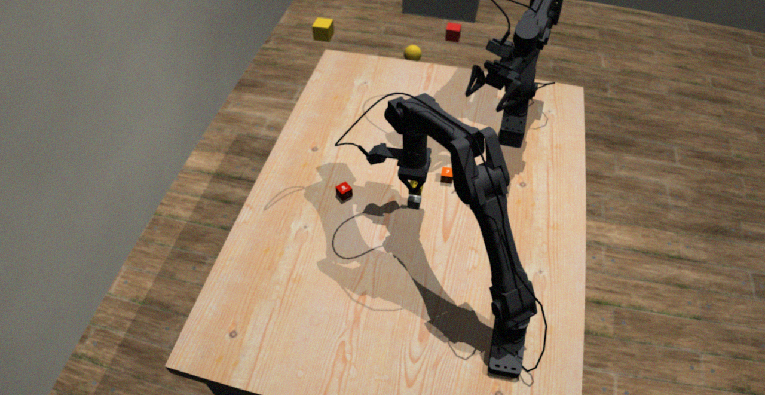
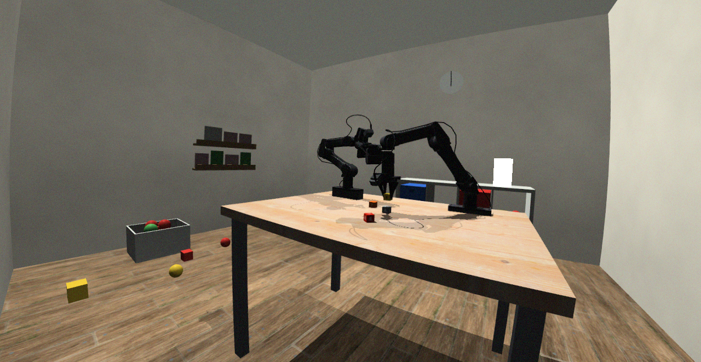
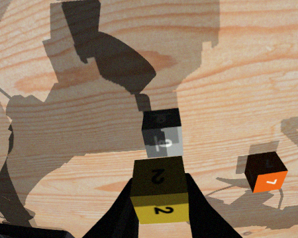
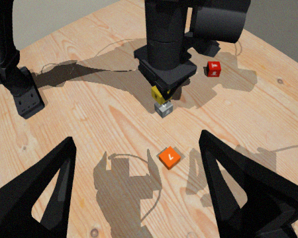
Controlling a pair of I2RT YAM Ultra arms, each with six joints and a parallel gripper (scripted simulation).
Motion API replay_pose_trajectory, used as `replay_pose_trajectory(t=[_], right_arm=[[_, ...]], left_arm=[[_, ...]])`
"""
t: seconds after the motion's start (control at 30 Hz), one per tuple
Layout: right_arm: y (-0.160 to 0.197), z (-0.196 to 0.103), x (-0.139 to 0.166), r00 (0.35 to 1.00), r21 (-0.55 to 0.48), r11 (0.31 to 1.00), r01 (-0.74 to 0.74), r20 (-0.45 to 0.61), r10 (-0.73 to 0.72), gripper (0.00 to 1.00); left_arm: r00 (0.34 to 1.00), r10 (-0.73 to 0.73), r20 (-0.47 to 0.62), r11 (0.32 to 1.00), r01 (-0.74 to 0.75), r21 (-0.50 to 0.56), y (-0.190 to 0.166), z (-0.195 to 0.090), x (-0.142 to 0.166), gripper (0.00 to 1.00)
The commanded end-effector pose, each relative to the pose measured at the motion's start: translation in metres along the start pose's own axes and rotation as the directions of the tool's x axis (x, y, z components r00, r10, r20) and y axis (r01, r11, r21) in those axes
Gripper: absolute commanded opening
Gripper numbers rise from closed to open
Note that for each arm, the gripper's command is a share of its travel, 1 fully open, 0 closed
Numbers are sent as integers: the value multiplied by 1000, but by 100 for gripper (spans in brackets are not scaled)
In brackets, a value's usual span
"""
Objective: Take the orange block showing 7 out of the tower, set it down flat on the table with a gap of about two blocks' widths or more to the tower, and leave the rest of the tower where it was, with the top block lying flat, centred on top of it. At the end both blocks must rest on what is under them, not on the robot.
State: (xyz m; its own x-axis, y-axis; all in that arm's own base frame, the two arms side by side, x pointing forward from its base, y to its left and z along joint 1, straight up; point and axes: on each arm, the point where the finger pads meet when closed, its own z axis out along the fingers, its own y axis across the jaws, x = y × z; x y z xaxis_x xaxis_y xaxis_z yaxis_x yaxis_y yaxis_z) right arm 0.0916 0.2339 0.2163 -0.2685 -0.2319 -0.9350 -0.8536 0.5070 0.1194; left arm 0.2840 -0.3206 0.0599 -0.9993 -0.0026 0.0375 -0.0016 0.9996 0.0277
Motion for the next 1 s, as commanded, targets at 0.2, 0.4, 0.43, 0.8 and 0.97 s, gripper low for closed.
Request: replay_pose_trajectory(t=[0.2,0.4,0.43,0.8,0.97], right_arm=[[-11,-13,-5,999,259,965,-27,-11,30,100],[21,-18,-7,1000,160,987,14,-11,-12,100],[22,-18,-7,1000,155,988,15,-12,-13,100],[22,-18,-7,1000,155,988,15,-12,-13,100],[22,-18,-7,1000,155,988,15,-12,-13,100]], left_arm=[[1000,0,29,999,-1,32,-6,-16,-5,27],[1000,0,29,999,-1,32,-6,-16,-5,27],[1000,0,29,999,-1,32,-6,-16,-5,27],[1000,1,22,1000,-1,25,-6,-6,-9,27],[1000,0,26,1000,-1,29,-5,-2,-7,27]])
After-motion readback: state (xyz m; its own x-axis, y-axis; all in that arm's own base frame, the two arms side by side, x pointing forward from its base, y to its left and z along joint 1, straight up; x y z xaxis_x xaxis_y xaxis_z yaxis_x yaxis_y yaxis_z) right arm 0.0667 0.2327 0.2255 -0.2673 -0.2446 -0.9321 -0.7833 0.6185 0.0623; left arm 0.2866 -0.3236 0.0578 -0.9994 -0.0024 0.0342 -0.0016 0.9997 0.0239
